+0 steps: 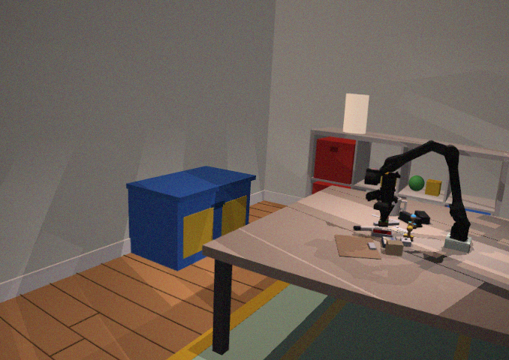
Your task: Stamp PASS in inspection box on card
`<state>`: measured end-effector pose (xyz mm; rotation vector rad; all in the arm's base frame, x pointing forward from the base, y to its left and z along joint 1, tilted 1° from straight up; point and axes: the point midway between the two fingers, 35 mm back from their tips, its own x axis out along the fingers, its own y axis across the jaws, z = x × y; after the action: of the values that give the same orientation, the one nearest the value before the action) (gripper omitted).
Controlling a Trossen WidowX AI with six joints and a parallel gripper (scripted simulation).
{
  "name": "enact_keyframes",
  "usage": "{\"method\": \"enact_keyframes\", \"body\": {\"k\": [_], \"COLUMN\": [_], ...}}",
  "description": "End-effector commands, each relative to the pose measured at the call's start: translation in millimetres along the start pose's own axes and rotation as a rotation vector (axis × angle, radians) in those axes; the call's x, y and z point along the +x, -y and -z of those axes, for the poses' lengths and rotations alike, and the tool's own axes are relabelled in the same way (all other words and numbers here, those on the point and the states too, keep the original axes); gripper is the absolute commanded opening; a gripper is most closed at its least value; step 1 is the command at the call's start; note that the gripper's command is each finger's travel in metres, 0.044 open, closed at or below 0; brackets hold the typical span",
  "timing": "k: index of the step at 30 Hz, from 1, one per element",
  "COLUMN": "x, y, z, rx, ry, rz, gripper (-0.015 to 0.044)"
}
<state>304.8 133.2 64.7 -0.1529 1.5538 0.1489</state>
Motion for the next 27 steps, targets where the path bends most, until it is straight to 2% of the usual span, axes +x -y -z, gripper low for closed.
{"method": "enact_keyframes", "body": {"k": [1, 27], "x": [2.3, 19.3], "y": [-0.8, -0.7], "z": [-0.3, 0.3], "rx": [0.001, 0.000], "ry": [0.001, 0.000], "rz": [-0.005, -0.006], "gripper": [0.0000, 0.0000]}}
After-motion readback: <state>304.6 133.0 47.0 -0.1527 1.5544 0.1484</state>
